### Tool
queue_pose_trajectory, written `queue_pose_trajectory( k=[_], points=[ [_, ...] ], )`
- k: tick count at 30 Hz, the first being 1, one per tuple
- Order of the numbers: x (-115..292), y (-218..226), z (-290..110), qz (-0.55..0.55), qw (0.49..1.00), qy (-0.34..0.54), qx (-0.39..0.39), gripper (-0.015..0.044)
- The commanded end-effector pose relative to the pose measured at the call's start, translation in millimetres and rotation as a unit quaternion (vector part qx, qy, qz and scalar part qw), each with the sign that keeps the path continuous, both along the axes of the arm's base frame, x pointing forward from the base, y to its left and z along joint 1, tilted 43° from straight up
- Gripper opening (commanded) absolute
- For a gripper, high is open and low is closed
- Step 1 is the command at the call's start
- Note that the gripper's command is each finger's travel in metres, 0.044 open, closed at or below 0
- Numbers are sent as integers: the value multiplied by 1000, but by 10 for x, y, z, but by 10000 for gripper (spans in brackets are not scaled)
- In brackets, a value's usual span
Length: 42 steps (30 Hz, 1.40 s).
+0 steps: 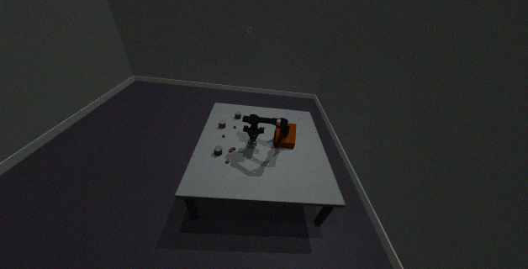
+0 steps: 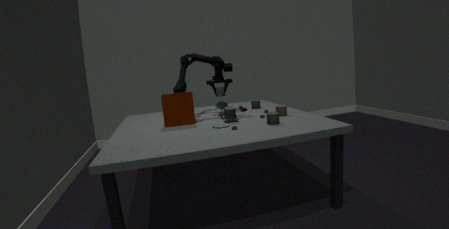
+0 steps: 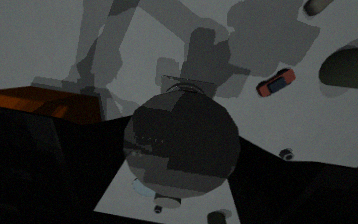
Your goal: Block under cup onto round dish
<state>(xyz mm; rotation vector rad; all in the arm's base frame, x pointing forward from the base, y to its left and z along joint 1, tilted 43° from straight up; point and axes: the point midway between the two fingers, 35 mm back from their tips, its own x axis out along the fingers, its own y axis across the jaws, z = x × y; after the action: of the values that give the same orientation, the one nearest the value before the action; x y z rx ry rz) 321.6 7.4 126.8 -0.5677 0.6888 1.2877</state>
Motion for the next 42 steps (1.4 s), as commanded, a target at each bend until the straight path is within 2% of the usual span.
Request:
queue_pose_trajectory(
  k=[1,42],
  points=[
    [8,-52,80,-1,1000,-8,0,0],
    [-19,-34,47,0,1000,0,1,0]
  ],
)
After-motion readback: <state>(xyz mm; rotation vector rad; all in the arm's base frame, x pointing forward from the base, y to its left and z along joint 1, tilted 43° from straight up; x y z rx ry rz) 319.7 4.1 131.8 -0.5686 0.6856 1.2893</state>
